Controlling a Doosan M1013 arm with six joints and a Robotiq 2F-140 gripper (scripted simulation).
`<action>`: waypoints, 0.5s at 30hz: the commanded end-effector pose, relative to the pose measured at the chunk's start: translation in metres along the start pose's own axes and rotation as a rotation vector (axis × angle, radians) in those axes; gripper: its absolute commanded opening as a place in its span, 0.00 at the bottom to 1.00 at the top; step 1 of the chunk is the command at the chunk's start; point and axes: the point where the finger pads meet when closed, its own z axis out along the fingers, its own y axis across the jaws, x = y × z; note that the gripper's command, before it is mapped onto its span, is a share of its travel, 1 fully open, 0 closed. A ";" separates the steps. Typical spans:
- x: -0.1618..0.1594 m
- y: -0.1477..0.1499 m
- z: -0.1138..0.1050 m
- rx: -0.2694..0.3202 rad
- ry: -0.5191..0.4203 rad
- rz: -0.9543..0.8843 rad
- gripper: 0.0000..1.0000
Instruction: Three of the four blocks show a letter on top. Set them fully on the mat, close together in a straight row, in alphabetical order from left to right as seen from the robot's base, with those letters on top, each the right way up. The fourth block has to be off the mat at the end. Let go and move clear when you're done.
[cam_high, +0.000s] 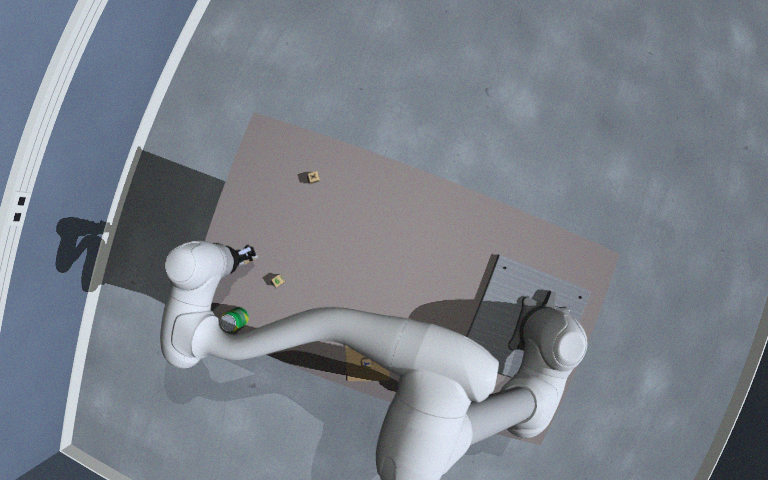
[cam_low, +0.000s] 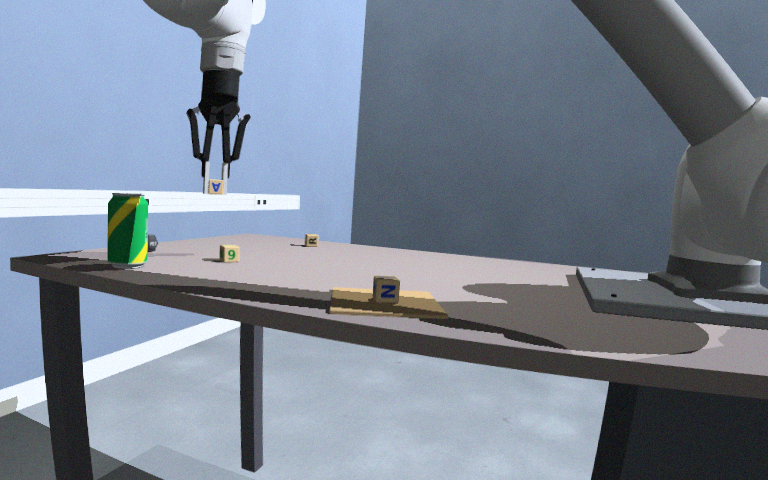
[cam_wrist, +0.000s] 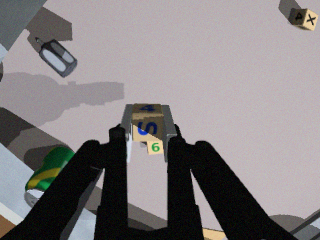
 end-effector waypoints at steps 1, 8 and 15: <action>-0.026 -0.005 -0.004 0.006 0.002 -0.138 0.24; -0.066 -0.008 -0.006 0.006 0.003 -0.338 0.24; -0.106 -0.010 -0.008 0.006 0.003 -0.542 0.24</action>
